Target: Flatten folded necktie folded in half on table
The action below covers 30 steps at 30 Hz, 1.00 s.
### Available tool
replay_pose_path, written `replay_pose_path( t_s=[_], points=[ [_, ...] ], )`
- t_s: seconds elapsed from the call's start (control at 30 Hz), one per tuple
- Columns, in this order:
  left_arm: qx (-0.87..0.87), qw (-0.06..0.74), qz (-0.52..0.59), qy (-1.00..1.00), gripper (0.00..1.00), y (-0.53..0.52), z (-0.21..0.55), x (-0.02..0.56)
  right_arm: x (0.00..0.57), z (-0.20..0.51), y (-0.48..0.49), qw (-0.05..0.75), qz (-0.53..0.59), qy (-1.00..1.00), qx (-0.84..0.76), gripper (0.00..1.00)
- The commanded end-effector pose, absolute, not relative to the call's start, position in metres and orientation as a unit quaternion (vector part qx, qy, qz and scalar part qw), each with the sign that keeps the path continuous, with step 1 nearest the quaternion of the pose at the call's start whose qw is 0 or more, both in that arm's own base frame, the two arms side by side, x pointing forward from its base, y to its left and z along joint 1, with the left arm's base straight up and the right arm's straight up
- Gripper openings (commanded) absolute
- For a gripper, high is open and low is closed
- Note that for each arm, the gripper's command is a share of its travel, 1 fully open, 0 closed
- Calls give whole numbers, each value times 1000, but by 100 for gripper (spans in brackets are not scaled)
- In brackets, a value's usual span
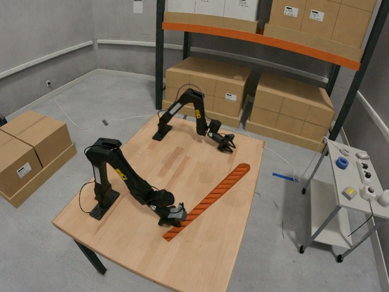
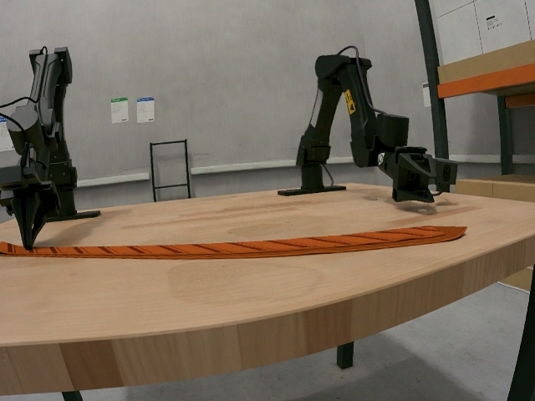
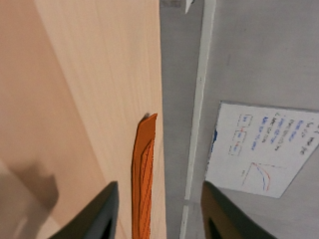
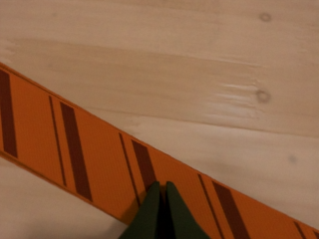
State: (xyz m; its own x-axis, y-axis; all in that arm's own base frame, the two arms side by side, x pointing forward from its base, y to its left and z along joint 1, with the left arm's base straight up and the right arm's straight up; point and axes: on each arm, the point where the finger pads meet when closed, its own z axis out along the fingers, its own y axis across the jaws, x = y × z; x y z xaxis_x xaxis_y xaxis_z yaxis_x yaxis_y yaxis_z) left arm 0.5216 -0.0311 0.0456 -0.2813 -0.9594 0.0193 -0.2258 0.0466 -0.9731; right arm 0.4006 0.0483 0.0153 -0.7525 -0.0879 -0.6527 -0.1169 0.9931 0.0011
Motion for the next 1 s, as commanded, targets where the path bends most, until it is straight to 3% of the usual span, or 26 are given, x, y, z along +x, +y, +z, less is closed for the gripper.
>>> replay_pose_path(
  t_s=[0.0, 0.97],
  points=[
    [-464, 376, -505, 623, 43, -28, 57, 519, 398, 9, 46, 341, 21, 938, -57, 4],
    [-464, 376, -505, 623, 43, -28, 101, 519, 398, 9, 46, 341, 21, 938, -57, 4]
  ],
)
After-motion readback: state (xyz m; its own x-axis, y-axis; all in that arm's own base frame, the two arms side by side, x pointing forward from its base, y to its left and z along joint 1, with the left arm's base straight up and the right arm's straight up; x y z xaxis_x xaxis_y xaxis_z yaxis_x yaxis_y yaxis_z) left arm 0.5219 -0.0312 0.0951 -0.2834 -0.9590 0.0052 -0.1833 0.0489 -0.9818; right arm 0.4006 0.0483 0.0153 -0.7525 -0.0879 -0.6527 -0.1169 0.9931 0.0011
